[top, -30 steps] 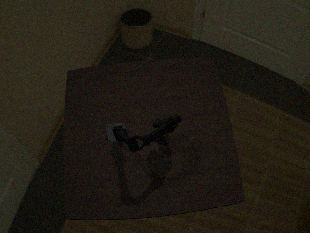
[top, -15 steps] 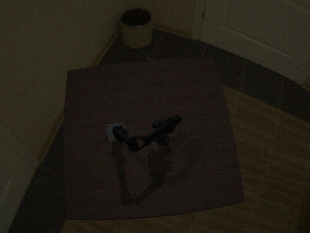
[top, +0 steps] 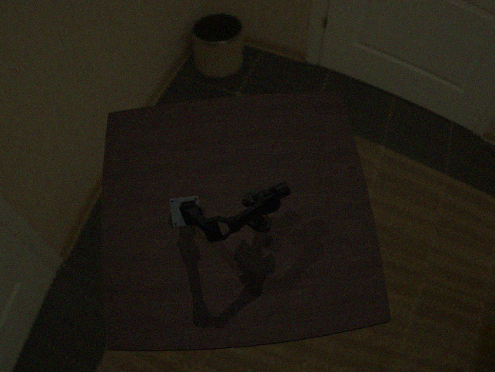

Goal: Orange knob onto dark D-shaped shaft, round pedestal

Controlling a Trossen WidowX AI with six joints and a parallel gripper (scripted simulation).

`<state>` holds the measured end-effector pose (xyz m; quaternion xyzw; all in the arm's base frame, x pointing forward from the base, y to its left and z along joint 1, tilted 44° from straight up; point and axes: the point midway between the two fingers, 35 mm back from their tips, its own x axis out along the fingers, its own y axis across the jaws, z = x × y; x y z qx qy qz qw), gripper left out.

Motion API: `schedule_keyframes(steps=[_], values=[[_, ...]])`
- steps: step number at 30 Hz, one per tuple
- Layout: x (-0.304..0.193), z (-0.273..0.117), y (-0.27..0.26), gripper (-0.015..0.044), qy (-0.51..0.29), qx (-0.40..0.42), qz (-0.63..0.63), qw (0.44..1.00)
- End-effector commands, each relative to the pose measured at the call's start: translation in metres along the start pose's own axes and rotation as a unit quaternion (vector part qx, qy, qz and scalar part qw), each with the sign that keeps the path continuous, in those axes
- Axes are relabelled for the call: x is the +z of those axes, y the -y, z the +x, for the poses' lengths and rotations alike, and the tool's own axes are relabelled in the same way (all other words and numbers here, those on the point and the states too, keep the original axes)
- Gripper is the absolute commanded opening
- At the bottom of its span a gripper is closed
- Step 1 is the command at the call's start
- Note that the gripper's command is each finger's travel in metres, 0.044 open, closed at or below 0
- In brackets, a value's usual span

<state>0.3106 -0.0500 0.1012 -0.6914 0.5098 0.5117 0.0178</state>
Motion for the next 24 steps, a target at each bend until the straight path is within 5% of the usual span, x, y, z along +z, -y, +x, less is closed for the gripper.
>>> schedule_keyframes(steps=[1,24], values=[[-0.0014,-0.0029,0.0015,0.0000,-0.001,-0.003,-0.060,0.998],[-0.0003,-0.0021,0.0004,0.0000,-0.001,-0.003,-0.065,0.998]])
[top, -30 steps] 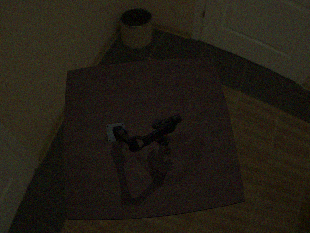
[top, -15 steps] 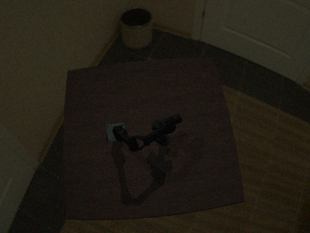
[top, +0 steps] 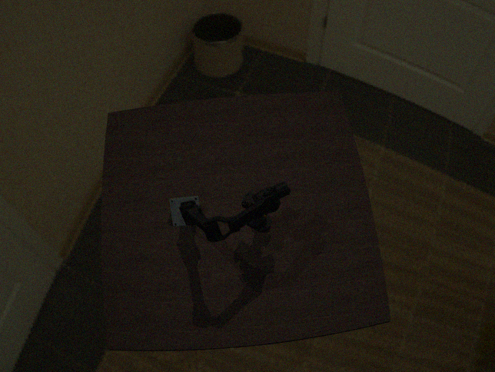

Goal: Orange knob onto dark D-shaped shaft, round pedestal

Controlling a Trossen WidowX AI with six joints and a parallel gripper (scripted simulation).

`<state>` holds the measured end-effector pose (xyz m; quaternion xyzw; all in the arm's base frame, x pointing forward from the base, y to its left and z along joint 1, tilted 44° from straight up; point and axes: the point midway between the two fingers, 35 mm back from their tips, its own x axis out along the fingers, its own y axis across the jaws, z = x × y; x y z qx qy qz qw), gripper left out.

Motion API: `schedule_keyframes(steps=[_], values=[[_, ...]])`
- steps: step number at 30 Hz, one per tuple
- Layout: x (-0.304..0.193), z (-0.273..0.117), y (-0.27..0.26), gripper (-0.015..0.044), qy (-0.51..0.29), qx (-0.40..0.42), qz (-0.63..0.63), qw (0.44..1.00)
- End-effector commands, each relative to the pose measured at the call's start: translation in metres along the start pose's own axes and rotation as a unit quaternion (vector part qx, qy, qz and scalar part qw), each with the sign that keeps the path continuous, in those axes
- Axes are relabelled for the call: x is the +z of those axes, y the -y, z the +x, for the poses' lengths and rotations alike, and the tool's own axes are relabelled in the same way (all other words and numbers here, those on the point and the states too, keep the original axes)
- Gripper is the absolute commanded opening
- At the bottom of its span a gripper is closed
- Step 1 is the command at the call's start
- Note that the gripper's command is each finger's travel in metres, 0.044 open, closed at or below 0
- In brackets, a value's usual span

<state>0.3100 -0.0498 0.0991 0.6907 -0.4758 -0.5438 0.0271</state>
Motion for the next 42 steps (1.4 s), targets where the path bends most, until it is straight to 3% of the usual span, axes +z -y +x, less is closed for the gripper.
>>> schedule_keyframes(steps=[1,42], values=[[-0.002,-0.004,-0.001,0.0000,-0.002,-0.003,-0.001,1.000],[-0.001,0.010,-0.001,0.0000,-0.002,-0.003,0.001,1.000]])
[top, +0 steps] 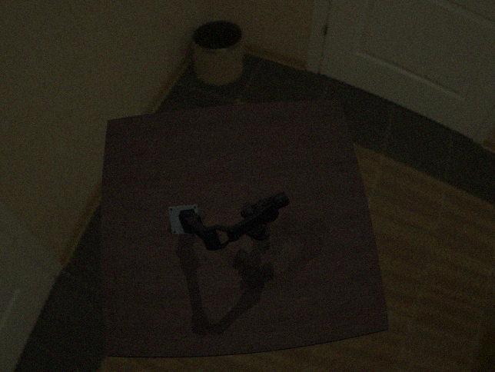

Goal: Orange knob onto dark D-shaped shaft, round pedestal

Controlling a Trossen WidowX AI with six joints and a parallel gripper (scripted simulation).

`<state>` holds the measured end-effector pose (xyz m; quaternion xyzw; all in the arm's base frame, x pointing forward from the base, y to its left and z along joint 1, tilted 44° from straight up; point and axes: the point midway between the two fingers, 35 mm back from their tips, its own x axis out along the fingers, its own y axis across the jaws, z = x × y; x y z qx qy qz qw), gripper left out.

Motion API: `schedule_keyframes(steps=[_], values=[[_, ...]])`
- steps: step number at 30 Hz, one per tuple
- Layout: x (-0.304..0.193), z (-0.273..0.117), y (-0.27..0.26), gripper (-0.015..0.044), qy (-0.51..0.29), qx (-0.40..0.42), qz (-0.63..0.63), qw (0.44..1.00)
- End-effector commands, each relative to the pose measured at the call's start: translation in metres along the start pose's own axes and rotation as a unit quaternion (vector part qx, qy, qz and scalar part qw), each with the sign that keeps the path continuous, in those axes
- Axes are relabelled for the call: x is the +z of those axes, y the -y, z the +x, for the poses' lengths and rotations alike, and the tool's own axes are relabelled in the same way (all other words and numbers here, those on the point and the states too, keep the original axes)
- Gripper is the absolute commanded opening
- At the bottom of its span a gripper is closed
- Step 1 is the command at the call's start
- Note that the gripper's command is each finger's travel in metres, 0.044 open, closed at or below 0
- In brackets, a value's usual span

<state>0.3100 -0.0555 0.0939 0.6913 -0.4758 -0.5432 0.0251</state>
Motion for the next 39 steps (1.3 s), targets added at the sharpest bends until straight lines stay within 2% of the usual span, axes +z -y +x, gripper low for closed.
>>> schedule_keyframes(steps=[1,15,32,39], values=[[-0.0007,0.0034,-0.0009,0.0000,-0.002,-0.001,-0.001,1.000],[-0.0002,0.0095,-0.0003,0.0000,0.001,0.000,0.001,1.000],[-0.0002,0.0095,-0.0003,0.0440,0.001,0.000,0.001,1.000],[-0.0004,0.0073,0.0000,0.0440,0.001,-0.001,0.001,1.000]])
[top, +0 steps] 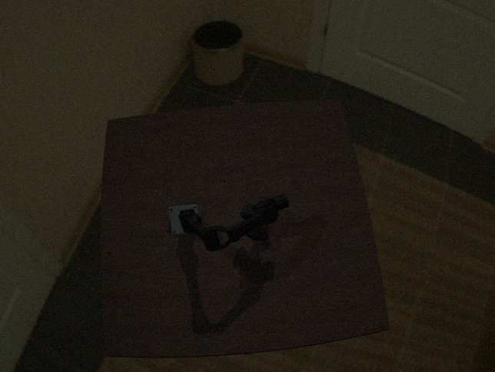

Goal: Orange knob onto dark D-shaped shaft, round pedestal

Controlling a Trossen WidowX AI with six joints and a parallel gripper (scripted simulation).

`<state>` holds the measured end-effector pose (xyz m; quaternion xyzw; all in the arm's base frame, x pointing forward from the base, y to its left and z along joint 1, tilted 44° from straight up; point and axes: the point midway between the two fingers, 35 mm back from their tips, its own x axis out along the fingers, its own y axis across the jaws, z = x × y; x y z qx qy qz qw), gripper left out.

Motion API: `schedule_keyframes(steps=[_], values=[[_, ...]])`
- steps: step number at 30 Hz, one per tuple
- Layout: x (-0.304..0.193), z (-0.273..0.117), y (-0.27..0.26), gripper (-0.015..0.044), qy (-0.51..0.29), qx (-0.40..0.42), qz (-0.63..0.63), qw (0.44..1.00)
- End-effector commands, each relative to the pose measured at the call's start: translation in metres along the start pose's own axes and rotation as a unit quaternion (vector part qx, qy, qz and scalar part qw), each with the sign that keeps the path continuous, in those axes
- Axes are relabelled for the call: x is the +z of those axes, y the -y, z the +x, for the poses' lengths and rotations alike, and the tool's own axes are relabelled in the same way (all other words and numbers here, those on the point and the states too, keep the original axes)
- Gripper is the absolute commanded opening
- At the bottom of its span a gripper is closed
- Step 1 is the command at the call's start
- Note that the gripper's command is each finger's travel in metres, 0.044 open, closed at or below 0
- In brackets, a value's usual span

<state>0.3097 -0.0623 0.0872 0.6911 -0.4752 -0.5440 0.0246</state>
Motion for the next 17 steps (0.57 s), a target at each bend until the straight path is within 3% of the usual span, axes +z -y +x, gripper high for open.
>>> schedule_keyframes(steps=[1,8,17], values=[[-0.001,-0.009,0.001,0.0440,0.000,-0.001,0.001,1.000],[0.001,-0.093,0.001,0.0440,-0.003,-0.001,-0.012,1.000],[-0.003,-0.095,0.002,0.0440,-0.003,-0.002,-0.012,1.000]])
